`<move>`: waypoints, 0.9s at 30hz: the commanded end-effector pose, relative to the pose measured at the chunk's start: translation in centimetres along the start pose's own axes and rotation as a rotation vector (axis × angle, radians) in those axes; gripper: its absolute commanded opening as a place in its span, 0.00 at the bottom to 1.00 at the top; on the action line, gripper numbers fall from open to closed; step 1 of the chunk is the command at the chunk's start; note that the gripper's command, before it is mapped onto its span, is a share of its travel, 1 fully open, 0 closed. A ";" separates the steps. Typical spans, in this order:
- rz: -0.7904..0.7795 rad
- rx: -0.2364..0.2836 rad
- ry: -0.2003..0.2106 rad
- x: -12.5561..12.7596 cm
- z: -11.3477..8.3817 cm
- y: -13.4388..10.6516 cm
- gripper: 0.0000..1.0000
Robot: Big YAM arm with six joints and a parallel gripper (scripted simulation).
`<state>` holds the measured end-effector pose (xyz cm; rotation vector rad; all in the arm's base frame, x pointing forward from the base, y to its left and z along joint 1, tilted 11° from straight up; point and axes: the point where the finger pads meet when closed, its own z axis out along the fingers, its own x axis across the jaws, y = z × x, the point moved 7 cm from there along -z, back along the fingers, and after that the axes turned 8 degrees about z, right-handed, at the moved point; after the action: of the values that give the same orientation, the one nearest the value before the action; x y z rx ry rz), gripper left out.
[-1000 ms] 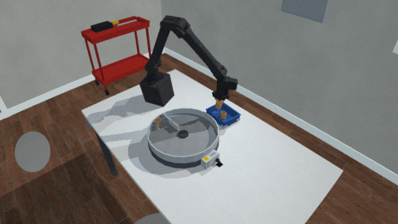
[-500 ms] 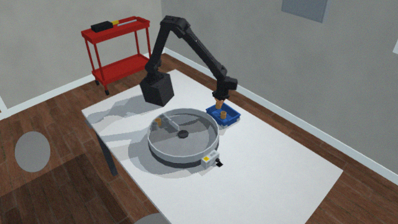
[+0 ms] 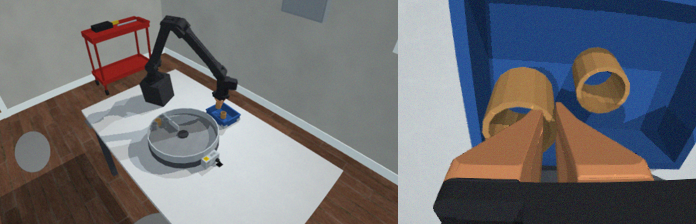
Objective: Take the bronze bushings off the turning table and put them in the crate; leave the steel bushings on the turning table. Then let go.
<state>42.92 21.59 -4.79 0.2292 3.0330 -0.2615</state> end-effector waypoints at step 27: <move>0.003 -0.029 -0.037 -1.9 2.8 0.8 0.00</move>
<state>42.94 20.80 -8.36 0.2332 3.0389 -0.2683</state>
